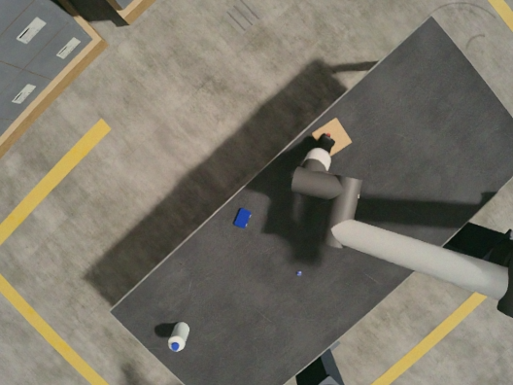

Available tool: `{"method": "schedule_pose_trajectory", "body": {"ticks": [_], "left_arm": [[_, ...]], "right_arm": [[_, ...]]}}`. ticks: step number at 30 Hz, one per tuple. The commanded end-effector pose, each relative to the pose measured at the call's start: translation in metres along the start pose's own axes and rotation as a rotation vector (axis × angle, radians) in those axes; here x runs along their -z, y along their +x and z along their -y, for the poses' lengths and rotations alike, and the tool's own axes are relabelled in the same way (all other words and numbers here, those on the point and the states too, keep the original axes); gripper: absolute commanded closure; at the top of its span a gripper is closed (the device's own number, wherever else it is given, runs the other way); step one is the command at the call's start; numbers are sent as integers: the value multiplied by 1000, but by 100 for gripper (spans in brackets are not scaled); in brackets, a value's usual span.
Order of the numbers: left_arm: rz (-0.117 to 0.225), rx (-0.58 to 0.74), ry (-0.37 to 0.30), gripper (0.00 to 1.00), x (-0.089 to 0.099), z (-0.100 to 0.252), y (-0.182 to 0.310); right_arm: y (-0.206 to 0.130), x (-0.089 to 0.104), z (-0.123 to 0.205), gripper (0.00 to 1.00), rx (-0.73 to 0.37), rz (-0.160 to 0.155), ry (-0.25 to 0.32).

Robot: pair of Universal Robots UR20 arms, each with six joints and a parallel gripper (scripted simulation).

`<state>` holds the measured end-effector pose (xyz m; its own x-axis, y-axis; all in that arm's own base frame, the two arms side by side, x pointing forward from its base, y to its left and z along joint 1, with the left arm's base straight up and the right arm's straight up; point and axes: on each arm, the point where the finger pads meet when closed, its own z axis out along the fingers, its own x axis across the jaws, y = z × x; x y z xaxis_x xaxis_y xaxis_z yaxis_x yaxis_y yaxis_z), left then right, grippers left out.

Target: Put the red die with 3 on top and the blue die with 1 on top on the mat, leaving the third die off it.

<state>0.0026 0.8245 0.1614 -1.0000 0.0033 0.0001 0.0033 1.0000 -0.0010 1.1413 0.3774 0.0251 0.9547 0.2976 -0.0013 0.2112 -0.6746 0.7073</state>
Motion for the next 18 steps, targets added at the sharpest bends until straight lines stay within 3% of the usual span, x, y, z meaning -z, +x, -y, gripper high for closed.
{"method": "schedule_pose_trajectory", "body": {"ticks": [1,18], "left_arm": [[0,0,-1,0,1,0,0],[0,0,-1,0,1,0,0]], "right_arm": [[1,1,-1,66,-1,-1,0],[0,5,-5,66,-1,-1,0]]}}
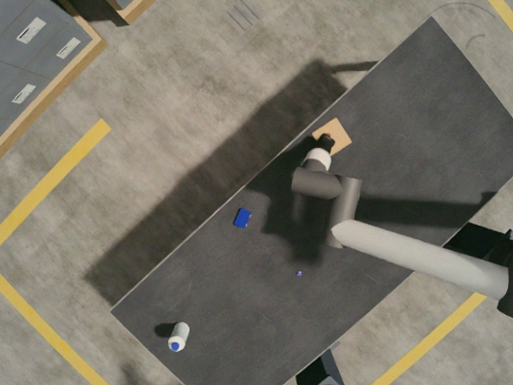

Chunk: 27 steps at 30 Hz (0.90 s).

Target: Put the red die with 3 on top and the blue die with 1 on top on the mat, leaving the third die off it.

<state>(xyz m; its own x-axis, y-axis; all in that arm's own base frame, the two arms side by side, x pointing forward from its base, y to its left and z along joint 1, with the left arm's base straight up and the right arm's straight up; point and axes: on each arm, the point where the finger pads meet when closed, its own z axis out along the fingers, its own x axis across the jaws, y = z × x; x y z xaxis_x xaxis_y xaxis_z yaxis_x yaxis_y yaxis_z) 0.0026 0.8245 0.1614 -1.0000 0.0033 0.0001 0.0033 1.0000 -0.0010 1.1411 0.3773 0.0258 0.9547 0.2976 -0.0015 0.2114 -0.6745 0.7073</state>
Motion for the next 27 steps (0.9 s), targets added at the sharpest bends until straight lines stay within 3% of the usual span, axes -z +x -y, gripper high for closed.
{"method": "schedule_pose_trajectory", "body": {"ticks": [1,18,27], "left_arm": [[0,0,-1,0,1,0,0],[0,0,-1,0,1,0,0],[0,0,-1,0,1,0,0]], "right_arm": [[1,6,-6,66,-1,-1,0],[1,45,-45,66,-1,-1,0],[1,50,-50,66,-1,-1,0]]}}
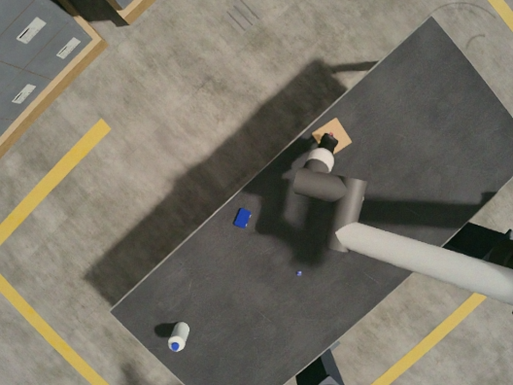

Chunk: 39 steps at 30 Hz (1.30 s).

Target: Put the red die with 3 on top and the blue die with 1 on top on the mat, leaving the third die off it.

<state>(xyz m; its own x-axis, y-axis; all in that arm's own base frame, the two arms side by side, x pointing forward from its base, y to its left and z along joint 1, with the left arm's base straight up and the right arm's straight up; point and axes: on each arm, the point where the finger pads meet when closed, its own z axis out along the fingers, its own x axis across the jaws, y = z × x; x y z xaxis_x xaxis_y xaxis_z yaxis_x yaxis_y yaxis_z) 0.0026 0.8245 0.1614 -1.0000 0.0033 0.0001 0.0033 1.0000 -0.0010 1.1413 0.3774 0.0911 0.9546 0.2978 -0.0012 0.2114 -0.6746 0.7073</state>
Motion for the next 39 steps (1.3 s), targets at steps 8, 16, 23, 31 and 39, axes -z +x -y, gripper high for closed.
{"method": "schedule_pose_trajectory", "body": {"ticks": [8,16,23,31,39], "left_arm": [[0,0,-1,0,1,0,0],[0,0,-1,0,1,0,0],[0,0,-1,0,1,0,0],[0,0,-1,0,1,0,0],[0,0,-1,0,1,0,0]], "right_arm": [[0,4,-4,66,-1,0,5],[0,3,-5,66,-1,0,152],[0,3,-9,66,-1,-1,262],[0,2,-9,66,-1,1,348],[0,1,-13,66,-1,-1,524]]}}
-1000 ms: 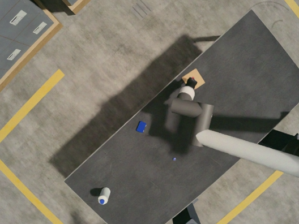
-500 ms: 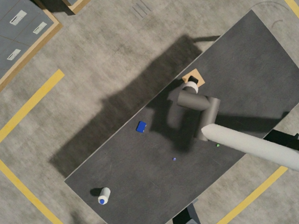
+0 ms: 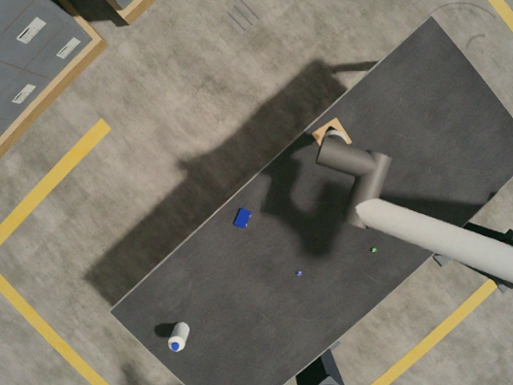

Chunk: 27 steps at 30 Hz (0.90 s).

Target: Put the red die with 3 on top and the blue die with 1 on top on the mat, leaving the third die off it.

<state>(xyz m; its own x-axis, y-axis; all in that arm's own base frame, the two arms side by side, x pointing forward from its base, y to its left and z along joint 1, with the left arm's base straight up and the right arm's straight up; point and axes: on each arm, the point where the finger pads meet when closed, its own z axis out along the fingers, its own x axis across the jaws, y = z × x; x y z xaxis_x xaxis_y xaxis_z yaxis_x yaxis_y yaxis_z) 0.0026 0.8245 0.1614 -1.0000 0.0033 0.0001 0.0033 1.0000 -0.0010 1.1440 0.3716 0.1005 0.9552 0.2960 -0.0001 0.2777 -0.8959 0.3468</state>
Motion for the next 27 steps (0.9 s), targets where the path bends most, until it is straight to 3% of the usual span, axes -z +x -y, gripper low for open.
{"method": "schedule_pose_trajectory", "body": {"ticks": [1,6,14,16,23,27], "left_arm": [[0,0,-1,0,1,0,0],[0,0,-1,0,1,0,0],[0,0,-1,0,1,0,0],[0,0,-1,0,1,0,0],[0,0,-1,0,1,0,0],[0,0,-1,0,1,0,0]], "right_arm": [[0,0,-3,66,2,-1,92],[0,0,-3,66,1,0,108],[-1,-1,-5,66,1,1,326],[0,-1,-5,66,2,0,353],[0,-2,-8,66,2,0,370],[0,-2,-9,66,2,0,471]]}}
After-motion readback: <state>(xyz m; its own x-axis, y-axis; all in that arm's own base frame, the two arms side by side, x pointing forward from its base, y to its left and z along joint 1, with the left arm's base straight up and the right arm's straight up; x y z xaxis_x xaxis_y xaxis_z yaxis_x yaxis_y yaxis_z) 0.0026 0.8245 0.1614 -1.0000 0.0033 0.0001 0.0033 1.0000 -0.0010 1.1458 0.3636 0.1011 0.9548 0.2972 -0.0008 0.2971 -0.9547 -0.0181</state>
